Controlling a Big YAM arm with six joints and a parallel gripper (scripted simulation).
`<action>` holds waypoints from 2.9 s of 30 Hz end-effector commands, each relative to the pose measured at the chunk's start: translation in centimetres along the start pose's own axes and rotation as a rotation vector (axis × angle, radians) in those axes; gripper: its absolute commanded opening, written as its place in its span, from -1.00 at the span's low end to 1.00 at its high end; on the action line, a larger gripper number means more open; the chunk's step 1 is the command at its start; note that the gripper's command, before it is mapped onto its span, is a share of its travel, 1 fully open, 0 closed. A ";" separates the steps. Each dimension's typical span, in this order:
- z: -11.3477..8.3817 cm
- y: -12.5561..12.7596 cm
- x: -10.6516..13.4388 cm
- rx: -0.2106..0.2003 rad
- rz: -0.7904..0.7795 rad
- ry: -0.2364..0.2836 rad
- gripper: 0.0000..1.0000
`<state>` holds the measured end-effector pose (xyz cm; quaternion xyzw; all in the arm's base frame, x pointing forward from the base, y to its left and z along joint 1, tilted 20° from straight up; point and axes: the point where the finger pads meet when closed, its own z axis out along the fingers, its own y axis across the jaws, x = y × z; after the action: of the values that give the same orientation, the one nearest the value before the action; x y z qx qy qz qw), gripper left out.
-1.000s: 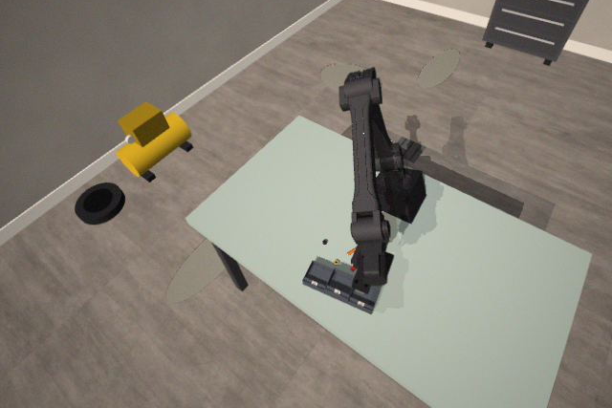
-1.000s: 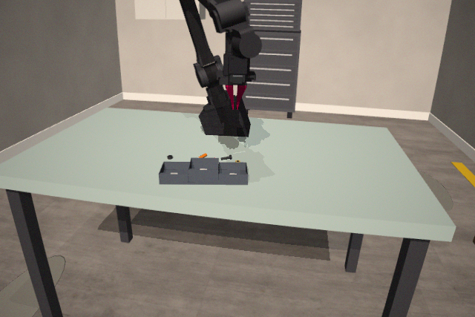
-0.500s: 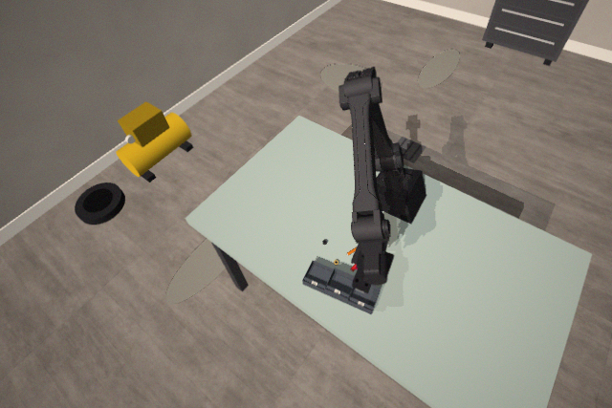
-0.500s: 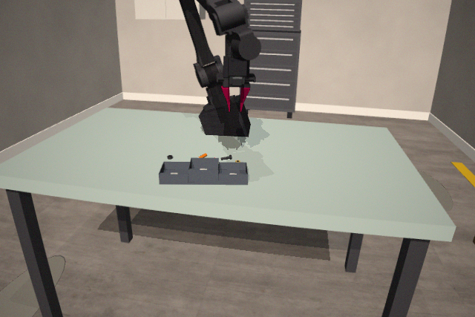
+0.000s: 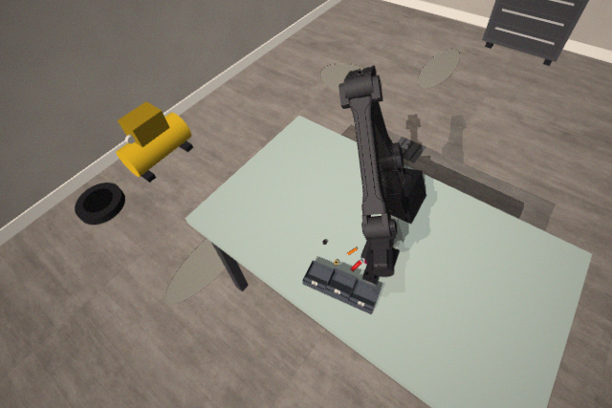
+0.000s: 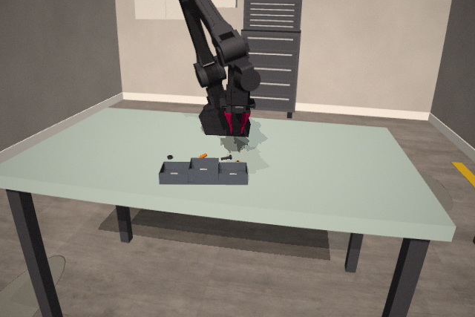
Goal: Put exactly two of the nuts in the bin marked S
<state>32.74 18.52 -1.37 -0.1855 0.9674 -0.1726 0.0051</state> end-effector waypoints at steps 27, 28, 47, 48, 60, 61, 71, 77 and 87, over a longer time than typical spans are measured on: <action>2.7 1.7 1.5 -0.018 0.007 -0.060 -0.41; 2.8 1.7 1.7 -0.018 0.007 -0.058 -0.41; 3.1 1.5 2.5 -0.012 0.001 -0.042 -0.41; 2.8 1.6 2.0 -0.015 0.004 -0.051 -0.41; 7.3 0.8 2.3 -0.005 0.002 -0.023 -0.41; 7.7 0.7 2.3 -0.005 0.002 -0.024 -0.41; 10.1 0.6 1.8 -0.007 0.004 -0.029 -0.41; 11.1 0.5 2.7 -0.003 -0.001 -0.014 -0.41; 10.4 0.4 0.7 -0.013 0.014 -0.057 -0.41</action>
<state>30.44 14.38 -12.12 -0.1858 0.9677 -0.1703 0.0083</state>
